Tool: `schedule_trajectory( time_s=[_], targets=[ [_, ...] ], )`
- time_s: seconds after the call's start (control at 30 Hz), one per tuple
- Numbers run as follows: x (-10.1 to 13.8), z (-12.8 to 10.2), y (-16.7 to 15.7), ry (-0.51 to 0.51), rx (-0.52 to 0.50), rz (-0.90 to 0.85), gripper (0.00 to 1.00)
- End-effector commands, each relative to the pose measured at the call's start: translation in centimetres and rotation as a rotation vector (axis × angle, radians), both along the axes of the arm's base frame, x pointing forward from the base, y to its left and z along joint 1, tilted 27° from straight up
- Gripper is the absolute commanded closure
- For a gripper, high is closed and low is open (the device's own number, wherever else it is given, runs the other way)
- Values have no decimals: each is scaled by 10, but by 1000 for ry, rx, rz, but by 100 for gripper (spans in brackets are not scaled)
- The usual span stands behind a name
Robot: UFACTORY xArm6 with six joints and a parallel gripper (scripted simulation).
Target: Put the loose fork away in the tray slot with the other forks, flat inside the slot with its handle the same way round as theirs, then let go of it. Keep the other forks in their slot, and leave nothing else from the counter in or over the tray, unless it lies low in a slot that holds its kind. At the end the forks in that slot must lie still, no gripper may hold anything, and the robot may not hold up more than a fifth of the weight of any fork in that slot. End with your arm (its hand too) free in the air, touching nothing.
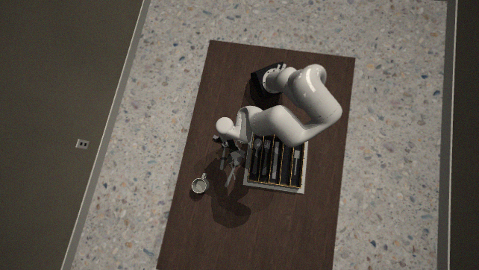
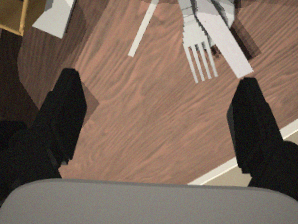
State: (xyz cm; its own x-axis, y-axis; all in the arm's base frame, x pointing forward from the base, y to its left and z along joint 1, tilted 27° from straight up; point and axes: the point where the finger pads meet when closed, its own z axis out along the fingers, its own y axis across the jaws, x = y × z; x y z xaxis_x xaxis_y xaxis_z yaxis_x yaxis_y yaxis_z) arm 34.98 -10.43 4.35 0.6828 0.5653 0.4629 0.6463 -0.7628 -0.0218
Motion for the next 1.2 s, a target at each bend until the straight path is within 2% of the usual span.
schedule_trajectory(
  time_s=[0.0,0.07,0.53,0.6,0.63,1.1,1.17],
  targets=[
    [3,-1,0,42,40,-111,0],
    [4,-2,0,57,58,-157,0],
    [21,-18,6,294,350,-880,0],
    [21,-18,6,294,350,-880,0],
    [23,-20,6,346,406,-1024,0],
    [38,-40,13,556,689,-1682,0],
    [38,-40,13,556,689,-1682,0]
  ],
)
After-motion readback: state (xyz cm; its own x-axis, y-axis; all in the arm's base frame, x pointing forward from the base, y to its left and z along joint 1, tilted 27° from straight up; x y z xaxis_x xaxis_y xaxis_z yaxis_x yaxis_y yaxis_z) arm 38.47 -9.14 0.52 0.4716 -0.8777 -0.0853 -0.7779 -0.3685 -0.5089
